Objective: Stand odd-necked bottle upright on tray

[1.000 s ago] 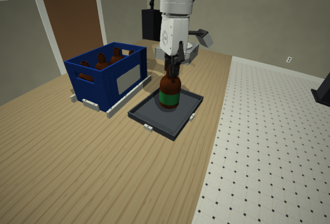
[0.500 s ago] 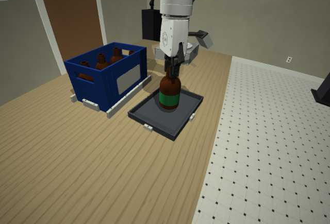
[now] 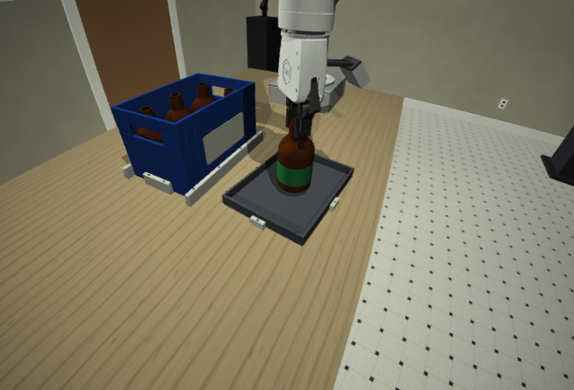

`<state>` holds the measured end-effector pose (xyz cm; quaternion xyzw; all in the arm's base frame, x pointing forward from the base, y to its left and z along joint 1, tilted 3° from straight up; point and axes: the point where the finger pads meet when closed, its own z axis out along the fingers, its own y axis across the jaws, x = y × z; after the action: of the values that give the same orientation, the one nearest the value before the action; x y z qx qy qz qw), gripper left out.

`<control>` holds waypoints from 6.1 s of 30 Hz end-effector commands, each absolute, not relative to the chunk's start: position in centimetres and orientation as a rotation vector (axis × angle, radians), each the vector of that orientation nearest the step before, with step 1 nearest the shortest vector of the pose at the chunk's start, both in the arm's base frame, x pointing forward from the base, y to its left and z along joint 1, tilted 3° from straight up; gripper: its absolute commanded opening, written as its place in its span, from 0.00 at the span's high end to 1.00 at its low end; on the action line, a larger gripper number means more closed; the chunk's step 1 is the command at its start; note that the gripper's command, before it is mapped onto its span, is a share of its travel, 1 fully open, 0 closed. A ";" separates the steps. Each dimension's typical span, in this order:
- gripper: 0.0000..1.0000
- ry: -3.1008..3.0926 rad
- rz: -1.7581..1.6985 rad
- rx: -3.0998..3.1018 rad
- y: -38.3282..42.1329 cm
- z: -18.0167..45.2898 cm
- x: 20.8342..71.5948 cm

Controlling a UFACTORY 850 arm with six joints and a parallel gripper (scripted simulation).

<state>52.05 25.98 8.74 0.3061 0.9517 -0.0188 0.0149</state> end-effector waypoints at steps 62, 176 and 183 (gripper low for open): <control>0.00 2.960 -0.056 0.952 26.0 7.9 52.2; 1.00 2.960 -0.056 0.952 26.4 16.6 52.0; 1.00 2.960 -0.056 0.952 26.4 16.6 52.0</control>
<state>51.92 26.33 16.48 0.3061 0.9517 -0.0188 0.0149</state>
